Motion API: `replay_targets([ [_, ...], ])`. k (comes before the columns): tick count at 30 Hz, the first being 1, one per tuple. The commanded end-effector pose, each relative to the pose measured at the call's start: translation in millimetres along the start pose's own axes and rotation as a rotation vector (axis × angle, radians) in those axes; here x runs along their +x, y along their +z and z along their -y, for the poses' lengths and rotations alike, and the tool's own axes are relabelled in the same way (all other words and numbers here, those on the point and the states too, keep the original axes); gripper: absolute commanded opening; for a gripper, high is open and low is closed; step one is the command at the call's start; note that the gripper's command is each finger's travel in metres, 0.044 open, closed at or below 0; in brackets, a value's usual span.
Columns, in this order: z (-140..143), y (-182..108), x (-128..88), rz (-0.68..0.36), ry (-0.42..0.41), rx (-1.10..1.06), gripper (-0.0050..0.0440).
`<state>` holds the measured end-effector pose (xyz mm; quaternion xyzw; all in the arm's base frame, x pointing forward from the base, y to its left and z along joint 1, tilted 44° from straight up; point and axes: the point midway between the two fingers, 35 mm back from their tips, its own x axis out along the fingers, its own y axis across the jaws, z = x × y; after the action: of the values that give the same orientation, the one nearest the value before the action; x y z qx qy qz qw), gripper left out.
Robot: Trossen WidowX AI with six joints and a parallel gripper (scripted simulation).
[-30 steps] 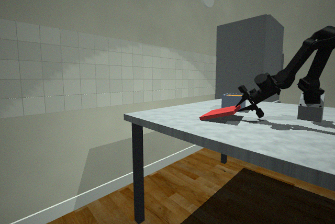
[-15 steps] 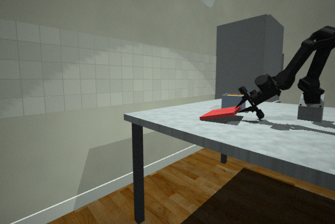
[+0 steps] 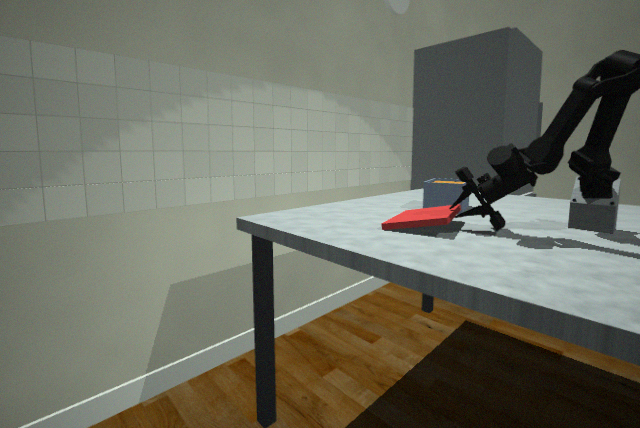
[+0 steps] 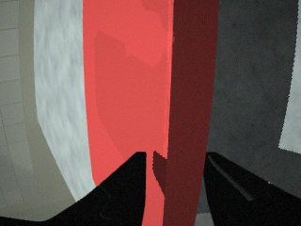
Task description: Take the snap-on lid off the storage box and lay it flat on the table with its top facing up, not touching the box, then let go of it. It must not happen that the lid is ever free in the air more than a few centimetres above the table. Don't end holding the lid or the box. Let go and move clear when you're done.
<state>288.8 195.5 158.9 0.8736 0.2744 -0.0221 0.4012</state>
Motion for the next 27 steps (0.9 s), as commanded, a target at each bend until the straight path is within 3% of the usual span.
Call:
replay_targets([
  [1, 3.1, 2.0, 1.8, 0.008, -0.002, 0.001, 0.0121],
  [15, 5.4, 2.0, 2.8, 0.008, -0.002, 0.001, 0.0126],
  [18, 3.2, 0.1, 2.3, 0.013, -0.063, 0.000, 0.0198],
  [21, 3.0, 0.1, 2.2, 0.015, -0.072, 0.000, 0.0270],
  [27, 3.0, 0.1, 2.2, 0.015, -0.072, 0.000, 0.0275],
])
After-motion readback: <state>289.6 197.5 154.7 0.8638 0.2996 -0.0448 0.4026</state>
